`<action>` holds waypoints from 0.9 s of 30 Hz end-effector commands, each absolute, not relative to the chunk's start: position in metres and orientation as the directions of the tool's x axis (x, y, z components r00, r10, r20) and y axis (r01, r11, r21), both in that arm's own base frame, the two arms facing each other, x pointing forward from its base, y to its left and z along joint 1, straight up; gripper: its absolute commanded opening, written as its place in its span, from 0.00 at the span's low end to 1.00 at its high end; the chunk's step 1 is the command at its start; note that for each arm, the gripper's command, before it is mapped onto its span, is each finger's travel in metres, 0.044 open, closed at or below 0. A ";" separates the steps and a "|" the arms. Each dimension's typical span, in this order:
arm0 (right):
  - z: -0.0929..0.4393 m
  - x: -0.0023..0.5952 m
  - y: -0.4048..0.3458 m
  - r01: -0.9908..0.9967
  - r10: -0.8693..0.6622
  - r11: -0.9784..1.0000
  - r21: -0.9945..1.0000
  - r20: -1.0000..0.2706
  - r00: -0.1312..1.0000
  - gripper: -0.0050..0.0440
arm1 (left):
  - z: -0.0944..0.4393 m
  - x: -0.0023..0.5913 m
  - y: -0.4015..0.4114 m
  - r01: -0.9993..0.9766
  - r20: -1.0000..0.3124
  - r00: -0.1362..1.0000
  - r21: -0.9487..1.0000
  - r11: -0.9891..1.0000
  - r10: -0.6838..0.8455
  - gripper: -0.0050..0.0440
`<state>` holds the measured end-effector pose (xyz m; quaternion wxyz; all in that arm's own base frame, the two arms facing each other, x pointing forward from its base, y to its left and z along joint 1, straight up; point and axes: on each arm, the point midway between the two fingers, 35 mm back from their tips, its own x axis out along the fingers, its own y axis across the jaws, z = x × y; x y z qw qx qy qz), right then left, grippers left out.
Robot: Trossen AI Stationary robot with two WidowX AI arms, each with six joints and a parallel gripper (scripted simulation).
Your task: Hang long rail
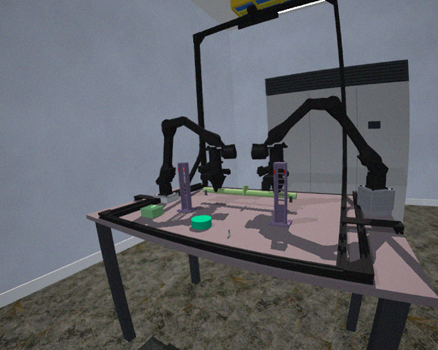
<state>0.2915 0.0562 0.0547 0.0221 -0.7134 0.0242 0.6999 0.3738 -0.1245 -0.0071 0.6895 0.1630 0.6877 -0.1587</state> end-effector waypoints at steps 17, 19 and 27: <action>0.049 0.292 0.057 -0.069 0.002 -0.998 -0.003 -1.000 0.021 0.10 | -0.013 0.372 -0.124 0.444 -1.000 0.005 0.004 0.896 0.001 0.10; 0.047 0.293 0.057 -0.069 0.002 -0.998 -0.003 -1.000 0.020 0.10 | -0.015 0.372 -0.124 0.444 -1.000 0.005 0.003 0.896 0.001 0.10; 0.042 0.293 0.057 -0.068 0.001 -0.998 -0.003 -1.000 0.018 0.10 | -0.020 0.372 -0.124 0.445 -1.000 0.004 0.003 0.896 0.001 0.10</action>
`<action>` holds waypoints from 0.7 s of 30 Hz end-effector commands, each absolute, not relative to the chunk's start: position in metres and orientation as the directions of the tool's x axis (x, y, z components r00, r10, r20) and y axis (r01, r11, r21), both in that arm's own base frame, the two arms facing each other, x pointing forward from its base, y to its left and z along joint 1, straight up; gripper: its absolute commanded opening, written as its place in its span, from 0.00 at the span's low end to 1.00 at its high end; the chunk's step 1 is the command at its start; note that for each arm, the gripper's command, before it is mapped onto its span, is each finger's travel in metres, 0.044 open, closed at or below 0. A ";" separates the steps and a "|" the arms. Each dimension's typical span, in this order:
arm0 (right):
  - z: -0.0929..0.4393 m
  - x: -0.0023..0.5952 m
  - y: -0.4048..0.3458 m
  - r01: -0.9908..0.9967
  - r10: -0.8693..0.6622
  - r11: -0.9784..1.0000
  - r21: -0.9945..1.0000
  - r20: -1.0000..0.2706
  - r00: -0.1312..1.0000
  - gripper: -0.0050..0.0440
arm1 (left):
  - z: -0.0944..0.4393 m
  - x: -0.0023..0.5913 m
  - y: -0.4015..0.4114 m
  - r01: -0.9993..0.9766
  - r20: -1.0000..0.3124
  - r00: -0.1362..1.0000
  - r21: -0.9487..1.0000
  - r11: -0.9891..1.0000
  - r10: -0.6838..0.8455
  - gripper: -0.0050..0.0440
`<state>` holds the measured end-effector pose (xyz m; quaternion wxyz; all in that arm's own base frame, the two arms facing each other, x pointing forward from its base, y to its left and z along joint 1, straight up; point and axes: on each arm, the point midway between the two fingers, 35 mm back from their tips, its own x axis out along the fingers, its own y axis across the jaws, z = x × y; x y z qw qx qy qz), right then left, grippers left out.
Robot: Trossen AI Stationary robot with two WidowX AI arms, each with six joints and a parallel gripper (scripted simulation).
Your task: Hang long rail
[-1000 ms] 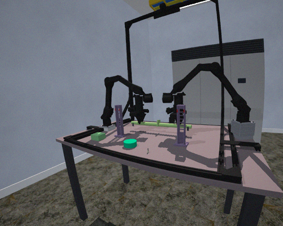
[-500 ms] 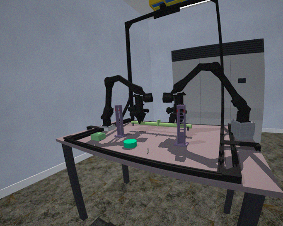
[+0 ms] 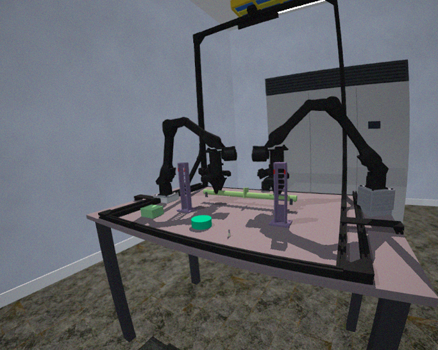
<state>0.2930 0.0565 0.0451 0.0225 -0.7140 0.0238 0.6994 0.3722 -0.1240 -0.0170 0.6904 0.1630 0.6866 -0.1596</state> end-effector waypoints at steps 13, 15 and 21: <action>0.030 0.294 0.057 -0.066 0.001 -0.998 -0.002 -1.000 0.012 0.10 | -0.032 0.373 -0.124 0.446 -1.000 0.003 0.002 0.895 0.001 0.10; 0.029 0.294 0.057 -0.066 0.001 -0.998 -0.002 -1.000 0.012 0.10 | -0.033 0.373 -0.124 0.446 -1.000 0.003 0.002 0.895 0.001 0.10; 0.024 0.294 0.057 -0.065 0.001 -0.998 -0.001 -1.000 0.009 0.10 | -0.038 0.373 -0.124 0.446 -1.000 0.002 0.002 0.895 0.001 0.10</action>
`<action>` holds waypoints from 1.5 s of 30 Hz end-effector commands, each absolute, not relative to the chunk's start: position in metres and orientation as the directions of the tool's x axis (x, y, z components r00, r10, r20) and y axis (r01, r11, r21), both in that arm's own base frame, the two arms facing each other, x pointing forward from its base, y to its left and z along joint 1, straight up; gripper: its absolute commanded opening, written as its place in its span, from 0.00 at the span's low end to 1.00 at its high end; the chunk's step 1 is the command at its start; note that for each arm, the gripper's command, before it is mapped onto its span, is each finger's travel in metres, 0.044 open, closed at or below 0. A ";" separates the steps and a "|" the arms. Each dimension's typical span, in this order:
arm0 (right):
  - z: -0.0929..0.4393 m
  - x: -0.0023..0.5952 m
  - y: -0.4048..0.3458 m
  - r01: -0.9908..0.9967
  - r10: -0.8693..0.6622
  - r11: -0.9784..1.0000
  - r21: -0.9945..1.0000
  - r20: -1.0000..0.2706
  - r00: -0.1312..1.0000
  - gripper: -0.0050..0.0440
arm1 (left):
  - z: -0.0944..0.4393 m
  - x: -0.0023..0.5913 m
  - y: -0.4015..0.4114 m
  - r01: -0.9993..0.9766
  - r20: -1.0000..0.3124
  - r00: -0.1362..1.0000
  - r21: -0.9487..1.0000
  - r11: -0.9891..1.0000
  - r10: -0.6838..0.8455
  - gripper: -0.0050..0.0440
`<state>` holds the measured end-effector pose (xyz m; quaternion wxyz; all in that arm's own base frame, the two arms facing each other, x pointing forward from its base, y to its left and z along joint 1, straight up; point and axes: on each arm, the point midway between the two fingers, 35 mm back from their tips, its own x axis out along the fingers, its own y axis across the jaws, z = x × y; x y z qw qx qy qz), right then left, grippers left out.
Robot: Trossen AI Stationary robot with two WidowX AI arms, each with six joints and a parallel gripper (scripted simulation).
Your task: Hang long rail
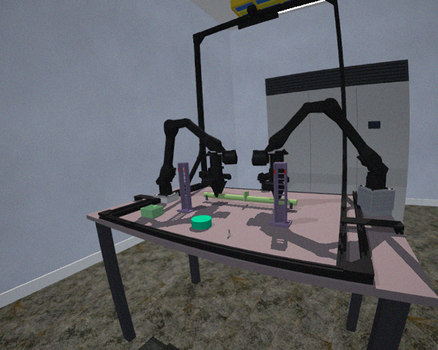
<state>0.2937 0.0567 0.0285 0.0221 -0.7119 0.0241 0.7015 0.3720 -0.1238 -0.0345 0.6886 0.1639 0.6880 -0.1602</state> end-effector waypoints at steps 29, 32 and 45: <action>0.022 0.294 0.057 -0.065 -0.002 -0.998 0.001 -1.000 0.013 0.89 | -0.040 0.372 -0.124 0.447 -1.000 0.001 0.005 0.894 0.005 0.89; 0.022 0.294 0.057 -0.065 -0.002 -0.998 0.001 -1.000 0.013 1.00 | -0.040 0.372 -0.124 0.447 -1.000 0.001 0.005 0.894 0.005 1.00; 0.057 0.291 0.057 -0.065 -0.002 -0.998 0.001 -1.000 0.013 1.00 | -0.005 0.371 -0.124 0.447 -1.000 0.001 0.005 0.894 0.005 1.00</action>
